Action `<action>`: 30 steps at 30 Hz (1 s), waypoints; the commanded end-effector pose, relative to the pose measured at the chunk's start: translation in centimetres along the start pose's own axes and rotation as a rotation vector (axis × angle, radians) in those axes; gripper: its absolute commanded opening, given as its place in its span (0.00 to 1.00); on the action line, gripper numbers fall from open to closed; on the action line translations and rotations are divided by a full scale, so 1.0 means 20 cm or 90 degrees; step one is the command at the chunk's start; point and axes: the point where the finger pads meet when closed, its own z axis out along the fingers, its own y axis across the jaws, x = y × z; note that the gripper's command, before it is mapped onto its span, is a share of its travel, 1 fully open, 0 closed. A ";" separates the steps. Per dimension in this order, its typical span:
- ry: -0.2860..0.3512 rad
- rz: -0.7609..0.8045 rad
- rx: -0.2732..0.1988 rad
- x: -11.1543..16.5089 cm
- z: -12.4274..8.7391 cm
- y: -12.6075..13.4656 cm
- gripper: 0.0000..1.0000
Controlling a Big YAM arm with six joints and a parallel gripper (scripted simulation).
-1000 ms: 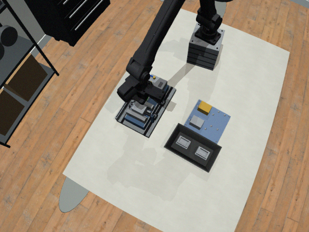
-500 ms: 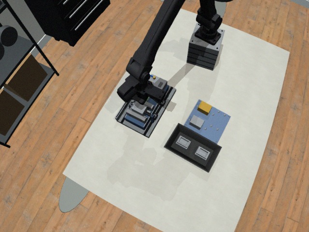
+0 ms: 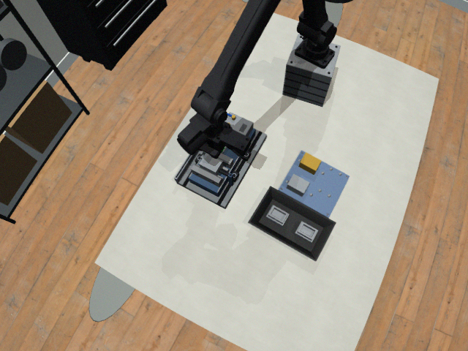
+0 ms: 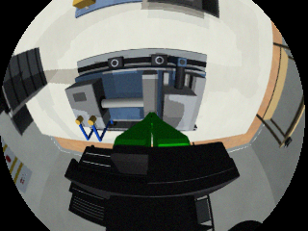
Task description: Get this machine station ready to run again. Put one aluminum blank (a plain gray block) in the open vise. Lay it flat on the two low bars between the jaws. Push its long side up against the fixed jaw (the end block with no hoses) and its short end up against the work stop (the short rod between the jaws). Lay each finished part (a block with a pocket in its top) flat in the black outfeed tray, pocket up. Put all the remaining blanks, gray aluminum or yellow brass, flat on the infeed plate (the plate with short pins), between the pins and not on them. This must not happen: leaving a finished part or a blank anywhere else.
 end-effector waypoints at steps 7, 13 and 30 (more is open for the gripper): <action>-0.006 -0.004 -0.010 0.01 0.05 0.03 0.00; -0.005 -0.004 -0.007 0.02 0.04 0.00 0.00; -0.002 -0.003 0.002 0.03 0.01 -0.04 0.00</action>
